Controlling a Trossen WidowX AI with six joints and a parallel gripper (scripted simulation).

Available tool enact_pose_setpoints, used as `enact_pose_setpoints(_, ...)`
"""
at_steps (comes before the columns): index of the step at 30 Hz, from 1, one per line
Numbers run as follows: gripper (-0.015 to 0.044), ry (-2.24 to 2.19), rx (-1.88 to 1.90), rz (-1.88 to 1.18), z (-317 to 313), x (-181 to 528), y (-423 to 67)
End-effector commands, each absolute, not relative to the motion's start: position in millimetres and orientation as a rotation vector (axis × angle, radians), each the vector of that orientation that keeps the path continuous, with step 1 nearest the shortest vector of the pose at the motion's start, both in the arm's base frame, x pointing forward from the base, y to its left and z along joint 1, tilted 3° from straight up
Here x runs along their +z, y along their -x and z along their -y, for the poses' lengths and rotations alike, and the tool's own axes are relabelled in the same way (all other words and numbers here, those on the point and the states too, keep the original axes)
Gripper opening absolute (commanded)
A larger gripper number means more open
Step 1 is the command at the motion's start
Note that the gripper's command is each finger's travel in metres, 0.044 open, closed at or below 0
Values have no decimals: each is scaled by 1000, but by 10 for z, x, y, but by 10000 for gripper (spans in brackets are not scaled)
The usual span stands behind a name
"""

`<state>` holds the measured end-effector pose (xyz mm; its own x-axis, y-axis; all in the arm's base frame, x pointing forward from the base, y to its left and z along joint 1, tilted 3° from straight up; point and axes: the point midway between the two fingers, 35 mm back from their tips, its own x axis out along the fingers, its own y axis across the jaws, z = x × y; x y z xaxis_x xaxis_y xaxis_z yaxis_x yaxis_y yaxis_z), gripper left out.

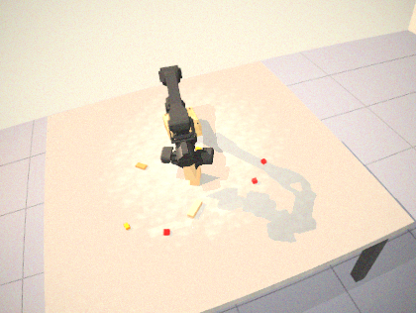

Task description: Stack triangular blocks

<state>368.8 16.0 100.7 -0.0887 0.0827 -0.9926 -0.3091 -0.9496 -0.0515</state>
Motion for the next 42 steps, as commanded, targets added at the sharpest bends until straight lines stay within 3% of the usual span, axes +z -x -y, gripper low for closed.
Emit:
enact_pose_setpoints(1,0,1925,2123,-252,-166,917,-3630)
enact_pose_setpoints(14,0,1924,2129,-246,-212,560,-3514)
enact_pose_setpoints(42,0,1932,2123,-232,-215,566,-3520)
